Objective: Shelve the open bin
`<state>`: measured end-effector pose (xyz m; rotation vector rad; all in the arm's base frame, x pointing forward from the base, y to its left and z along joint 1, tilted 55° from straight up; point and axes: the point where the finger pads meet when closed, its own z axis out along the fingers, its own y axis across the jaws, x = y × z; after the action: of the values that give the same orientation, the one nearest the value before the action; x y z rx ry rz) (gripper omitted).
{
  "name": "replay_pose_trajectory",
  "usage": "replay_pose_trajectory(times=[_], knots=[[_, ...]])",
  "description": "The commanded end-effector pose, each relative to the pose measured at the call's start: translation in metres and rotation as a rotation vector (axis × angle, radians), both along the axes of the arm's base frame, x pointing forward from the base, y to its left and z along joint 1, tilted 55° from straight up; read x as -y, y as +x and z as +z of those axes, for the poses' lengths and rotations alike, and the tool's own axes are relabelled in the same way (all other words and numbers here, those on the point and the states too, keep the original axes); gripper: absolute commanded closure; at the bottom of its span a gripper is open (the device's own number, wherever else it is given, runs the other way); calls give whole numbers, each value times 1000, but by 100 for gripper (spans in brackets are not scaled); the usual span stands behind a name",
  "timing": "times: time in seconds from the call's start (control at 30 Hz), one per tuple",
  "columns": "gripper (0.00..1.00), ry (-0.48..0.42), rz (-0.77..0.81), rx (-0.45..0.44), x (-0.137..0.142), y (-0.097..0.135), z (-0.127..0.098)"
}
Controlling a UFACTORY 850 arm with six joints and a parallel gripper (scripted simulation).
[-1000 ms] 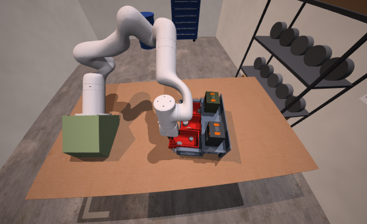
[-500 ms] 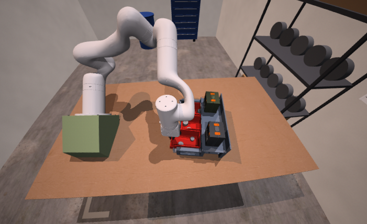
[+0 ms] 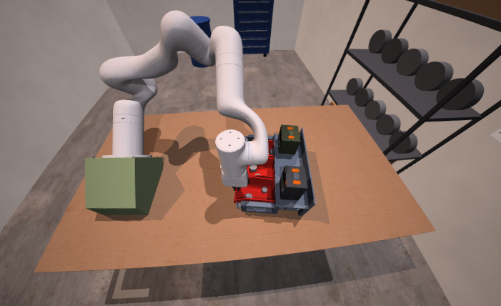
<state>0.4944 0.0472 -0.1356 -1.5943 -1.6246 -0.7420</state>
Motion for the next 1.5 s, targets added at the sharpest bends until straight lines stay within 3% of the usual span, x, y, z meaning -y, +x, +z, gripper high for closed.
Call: replay_pose_trajectory(times=[0.0, 1.47], knots=[[100, -1, -1, 2, 0, 5, 0], [100, -1, -1, 2, -1, 30, -2]])
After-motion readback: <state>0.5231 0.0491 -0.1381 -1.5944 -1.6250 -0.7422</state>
